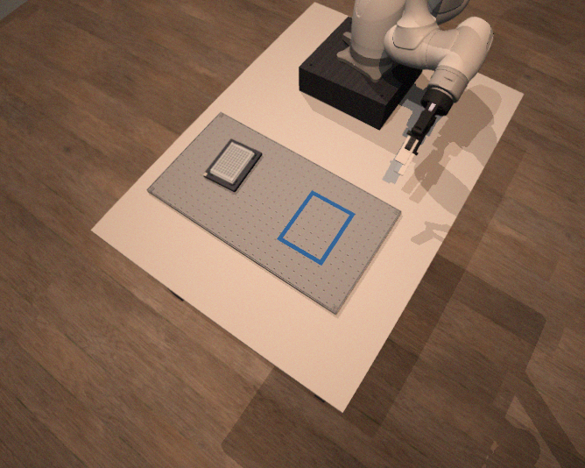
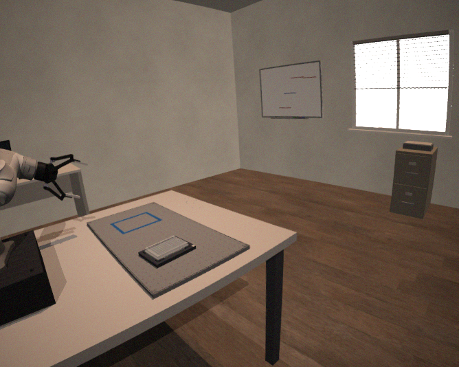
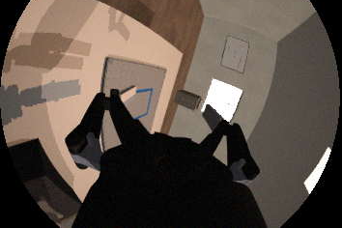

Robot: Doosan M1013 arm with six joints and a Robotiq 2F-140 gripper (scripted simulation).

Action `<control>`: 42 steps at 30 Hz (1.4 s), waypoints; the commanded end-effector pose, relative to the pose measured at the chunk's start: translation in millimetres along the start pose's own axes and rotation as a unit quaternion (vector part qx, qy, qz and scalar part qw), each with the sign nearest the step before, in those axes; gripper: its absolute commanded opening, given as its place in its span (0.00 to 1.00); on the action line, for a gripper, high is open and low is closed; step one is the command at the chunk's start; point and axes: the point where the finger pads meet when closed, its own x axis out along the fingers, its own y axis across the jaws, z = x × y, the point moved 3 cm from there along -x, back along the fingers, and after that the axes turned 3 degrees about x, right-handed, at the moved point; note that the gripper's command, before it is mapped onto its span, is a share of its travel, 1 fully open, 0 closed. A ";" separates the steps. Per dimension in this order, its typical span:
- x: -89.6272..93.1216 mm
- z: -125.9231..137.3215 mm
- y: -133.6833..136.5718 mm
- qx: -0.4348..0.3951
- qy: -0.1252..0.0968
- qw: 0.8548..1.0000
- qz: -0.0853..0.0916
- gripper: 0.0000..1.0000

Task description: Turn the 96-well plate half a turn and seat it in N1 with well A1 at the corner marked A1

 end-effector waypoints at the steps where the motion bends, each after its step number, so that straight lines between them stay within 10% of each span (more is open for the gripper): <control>1: 0.0 0.0 0.0 0.000 0.000 1.000 0.000 1.00; 17: 0.0 0.0 0.0 0.000 0.000 1.000 0.000 1.00; 21: 10.7 13.7 2.8 0.013 -0.054 0.998 -0.017 1.00; 26: 21.1 30.3 4.5 0.013 -0.054 0.998 -0.017 1.00; 30: 30.9 45.0 6.3 0.027 -0.106 0.993 -0.037 1.00; 42: 53.0 87.5 7.4 0.043 -0.155 0.985 -0.059 1.00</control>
